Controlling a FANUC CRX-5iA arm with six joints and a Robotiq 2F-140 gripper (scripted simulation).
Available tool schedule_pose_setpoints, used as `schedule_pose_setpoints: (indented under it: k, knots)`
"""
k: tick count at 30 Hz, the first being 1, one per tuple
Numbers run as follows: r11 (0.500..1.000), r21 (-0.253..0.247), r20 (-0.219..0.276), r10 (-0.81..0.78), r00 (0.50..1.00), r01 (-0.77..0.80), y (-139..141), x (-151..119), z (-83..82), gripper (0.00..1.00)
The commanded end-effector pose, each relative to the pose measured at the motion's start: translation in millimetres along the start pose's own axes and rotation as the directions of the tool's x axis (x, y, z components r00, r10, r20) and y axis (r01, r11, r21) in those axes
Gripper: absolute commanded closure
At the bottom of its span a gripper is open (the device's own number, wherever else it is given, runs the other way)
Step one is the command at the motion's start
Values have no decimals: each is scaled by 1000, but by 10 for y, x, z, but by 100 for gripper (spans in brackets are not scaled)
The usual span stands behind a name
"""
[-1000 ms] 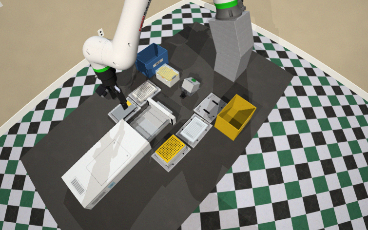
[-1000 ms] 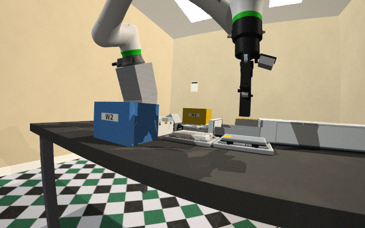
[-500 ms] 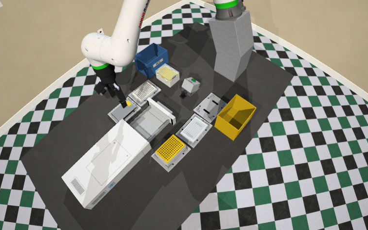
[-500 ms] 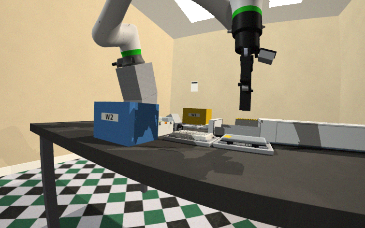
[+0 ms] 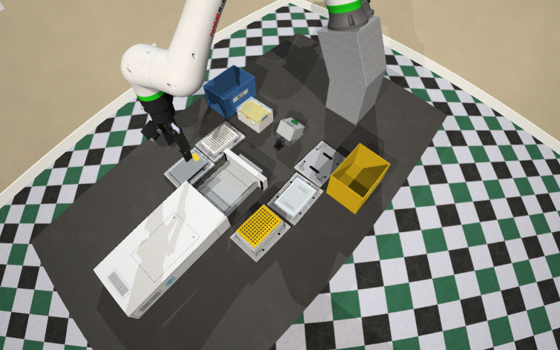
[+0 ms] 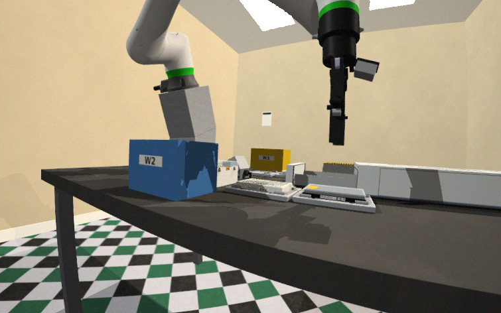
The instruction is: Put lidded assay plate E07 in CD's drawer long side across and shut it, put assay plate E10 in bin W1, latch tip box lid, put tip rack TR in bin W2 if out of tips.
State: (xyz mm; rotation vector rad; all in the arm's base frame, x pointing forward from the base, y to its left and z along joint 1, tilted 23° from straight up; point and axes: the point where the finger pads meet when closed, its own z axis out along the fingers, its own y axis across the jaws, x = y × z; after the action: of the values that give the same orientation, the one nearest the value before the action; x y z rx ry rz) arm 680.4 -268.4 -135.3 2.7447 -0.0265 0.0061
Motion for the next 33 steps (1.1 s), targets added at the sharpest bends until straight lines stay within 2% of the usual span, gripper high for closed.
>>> schedule_pose_setpoints:
  k: [1,15,23,33]
  knots:
    - [1000,0,-2,0,1000,0,2,9,-63,30]
    - [1000,0,-2,0,1000,0,2,7,-180,30]
    - [1000,0,-2,0,1000,0,2,7,-181,30]
    - [1000,0,-2,0,1000,0,2,7,-75,30]
